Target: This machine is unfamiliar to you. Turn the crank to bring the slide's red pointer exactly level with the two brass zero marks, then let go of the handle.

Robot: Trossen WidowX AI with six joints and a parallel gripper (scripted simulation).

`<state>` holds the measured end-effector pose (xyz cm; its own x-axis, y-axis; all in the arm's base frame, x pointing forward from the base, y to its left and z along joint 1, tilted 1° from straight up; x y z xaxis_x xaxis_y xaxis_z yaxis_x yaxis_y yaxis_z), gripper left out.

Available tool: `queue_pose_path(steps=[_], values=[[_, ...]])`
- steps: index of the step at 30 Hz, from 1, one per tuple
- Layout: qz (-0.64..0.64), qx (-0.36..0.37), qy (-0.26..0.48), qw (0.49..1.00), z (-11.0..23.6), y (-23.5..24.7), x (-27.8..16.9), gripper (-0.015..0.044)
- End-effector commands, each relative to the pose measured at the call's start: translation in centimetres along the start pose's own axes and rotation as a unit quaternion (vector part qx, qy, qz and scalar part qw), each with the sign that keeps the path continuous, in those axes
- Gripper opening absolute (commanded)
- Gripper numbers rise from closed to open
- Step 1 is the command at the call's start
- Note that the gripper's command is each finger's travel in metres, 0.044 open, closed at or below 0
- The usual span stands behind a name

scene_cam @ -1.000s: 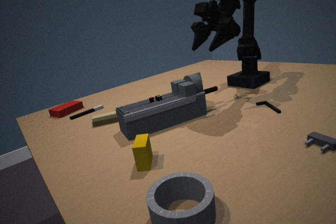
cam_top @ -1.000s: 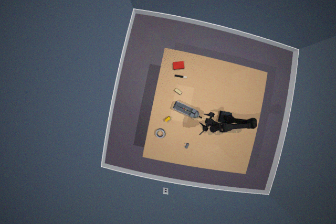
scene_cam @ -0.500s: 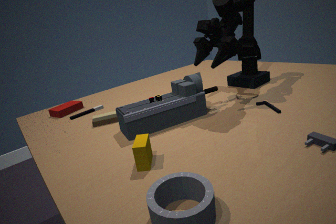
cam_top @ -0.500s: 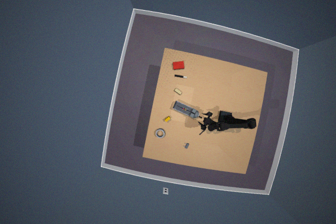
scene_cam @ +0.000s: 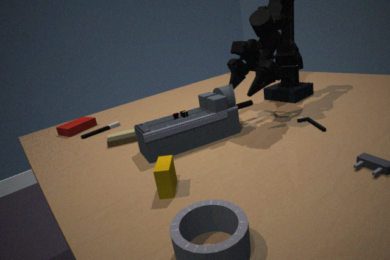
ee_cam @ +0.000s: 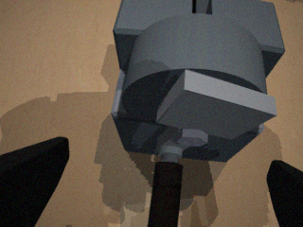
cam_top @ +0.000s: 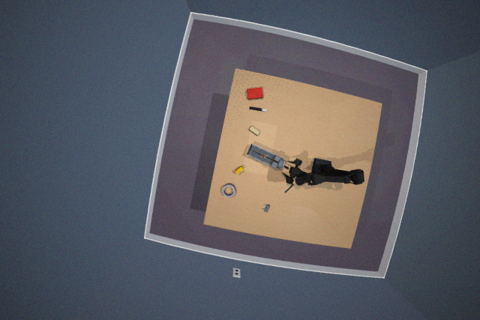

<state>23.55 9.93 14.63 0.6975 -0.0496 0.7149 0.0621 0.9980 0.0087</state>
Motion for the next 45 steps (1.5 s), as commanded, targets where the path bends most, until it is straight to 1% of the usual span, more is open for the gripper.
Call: queue_pose_path(steps=[1, 36, 45], values=[[-0.001, -0.004, 0.001, 1.0, -0.6, 0.0, -0.6, 0.044], [-0.001, -0.004, 0.001, 1.0, -4.3, -0.1, -4.5, 0.044], [-0.001, -0.004, 0.001, 1.0, -4.3, -0.1, -4.5, 0.0204]])
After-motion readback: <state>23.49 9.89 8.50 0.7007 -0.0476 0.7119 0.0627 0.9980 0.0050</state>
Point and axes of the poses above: the point midway between the two fingers, 35 mm back from their tips, its own z axis back along the fingers, its own y axis across the jaws, x = y × z, the point moved 9 cm from there along z, back along the fingers
